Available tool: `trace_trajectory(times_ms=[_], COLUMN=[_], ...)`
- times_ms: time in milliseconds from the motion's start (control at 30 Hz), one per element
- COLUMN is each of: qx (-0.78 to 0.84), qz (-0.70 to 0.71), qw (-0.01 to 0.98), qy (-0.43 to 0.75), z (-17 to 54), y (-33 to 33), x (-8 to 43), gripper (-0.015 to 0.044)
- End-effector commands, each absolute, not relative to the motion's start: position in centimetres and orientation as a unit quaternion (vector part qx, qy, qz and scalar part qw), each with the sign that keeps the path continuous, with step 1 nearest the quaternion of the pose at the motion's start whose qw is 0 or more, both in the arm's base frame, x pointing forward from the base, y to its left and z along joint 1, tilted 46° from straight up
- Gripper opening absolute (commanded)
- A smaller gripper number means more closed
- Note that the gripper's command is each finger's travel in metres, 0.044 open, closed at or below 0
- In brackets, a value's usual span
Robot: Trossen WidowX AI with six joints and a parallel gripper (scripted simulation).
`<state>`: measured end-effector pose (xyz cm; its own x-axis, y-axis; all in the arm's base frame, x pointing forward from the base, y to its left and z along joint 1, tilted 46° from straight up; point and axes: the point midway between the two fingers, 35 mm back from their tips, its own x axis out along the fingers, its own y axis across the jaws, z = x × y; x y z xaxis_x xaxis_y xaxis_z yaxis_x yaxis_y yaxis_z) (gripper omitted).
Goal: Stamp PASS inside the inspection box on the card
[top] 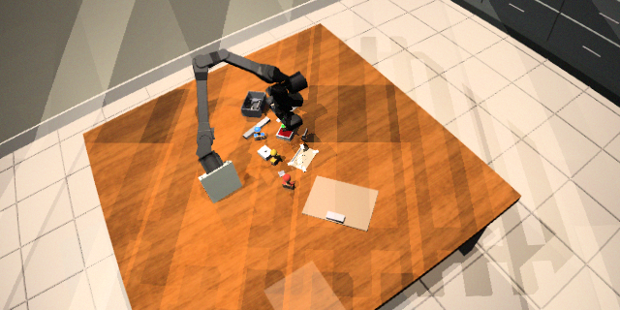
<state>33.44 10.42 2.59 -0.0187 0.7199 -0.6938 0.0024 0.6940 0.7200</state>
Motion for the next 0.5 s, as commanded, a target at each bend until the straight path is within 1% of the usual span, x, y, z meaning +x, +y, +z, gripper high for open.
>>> trace_trajectory(times_ms=[0,467], qx=[0.274,0.274], qz=[0.281,0.281], qw=[0.644,0.644], qy=[0.656,0.656], z=[2.54,2.79], y=[10.65,10.38], x=[33.48,33.49], gripper=[0.0,0.0])
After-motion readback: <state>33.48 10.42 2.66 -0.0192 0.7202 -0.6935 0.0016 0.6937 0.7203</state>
